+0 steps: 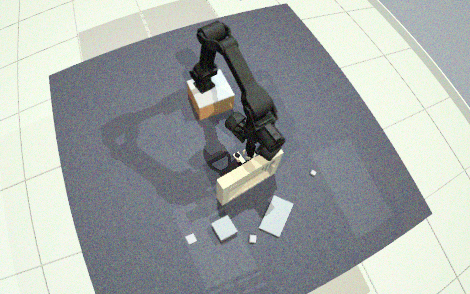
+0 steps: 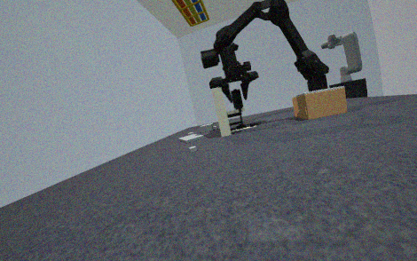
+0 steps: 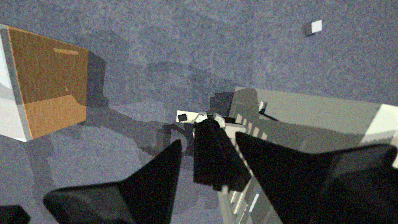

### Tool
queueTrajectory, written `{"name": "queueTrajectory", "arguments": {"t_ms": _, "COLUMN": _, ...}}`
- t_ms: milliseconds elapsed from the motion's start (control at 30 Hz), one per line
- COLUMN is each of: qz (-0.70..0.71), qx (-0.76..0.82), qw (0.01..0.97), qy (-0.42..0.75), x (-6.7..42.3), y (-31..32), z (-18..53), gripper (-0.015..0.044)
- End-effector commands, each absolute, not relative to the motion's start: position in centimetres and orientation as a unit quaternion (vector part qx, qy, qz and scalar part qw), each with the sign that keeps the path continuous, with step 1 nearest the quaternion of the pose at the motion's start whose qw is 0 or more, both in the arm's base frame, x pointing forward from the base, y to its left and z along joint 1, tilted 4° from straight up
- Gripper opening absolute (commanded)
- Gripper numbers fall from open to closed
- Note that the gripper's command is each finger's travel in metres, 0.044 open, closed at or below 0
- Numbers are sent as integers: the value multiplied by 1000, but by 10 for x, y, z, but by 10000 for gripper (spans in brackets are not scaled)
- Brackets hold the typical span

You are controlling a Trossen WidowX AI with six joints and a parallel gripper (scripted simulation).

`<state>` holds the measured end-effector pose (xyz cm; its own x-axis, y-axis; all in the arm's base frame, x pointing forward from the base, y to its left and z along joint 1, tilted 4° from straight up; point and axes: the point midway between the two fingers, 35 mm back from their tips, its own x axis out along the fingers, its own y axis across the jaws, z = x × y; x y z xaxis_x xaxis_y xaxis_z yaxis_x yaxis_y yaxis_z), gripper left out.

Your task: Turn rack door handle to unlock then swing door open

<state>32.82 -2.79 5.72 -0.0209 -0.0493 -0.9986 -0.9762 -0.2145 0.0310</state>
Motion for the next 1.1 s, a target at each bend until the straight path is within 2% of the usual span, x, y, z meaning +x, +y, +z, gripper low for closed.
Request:
{"name": "queueTrajectory", "arguments": {"t_ms": 0, "qz": 507, "qx": -531, "qw": 465, "qy": 495, "x": 332, "y": -30, "z": 57, "gripper": 284}}
{"name": "queueTrajectory", "arguments": {"t_ms": 567, "qz": 261, "qx": -295, "qw": 641, "qy": 659, "x": 332, "y": -30, "z": 57, "gripper": 284}}
{"name": "queueTrajectory", "arguments": {"t_ms": 1067, "qz": 4, "qx": -42, "qw": 705, "qy": 708, "x": 332, "y": -30, "z": 57, "gripper": 284}}
